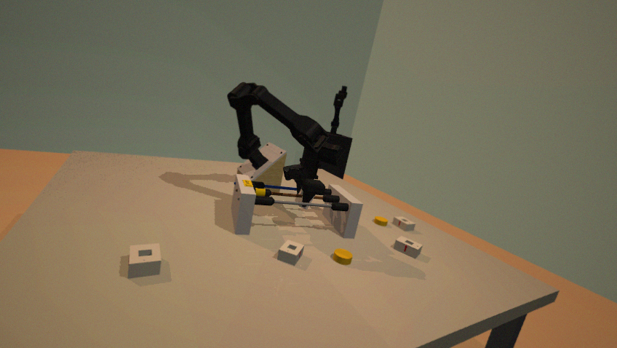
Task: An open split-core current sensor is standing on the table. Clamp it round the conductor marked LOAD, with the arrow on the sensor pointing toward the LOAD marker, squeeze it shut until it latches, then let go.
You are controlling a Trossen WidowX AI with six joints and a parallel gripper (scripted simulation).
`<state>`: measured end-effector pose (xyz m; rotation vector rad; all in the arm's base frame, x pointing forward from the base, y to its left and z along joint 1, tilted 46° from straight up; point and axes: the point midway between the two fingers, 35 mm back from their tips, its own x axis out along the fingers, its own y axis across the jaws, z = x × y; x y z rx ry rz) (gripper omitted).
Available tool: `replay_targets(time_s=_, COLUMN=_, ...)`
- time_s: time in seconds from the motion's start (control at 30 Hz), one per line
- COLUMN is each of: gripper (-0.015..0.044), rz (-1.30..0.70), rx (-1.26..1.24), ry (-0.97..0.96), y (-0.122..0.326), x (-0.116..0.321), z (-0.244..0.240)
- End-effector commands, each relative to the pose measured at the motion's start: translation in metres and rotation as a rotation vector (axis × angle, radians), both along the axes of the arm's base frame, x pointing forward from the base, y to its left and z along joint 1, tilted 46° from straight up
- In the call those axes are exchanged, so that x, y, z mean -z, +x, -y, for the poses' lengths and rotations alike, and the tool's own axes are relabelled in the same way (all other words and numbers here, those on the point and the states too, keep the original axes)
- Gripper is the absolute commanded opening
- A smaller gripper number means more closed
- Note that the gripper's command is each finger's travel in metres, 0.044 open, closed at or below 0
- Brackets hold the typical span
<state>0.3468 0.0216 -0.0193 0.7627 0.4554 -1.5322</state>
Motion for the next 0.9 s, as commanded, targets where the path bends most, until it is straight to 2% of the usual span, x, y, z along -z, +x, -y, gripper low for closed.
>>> replay_targets(time_s=0.0, gripper=0.0000, rz=0.007, rx=-0.006, ry=0.005, y=0.0010, x=-0.0015, z=-0.0038)
replay_targets(time_s=0.87, gripper=0.0000, rz=0.000, rx=0.000, ry=0.000, y=0.0000, x=0.0000, z=0.0000)
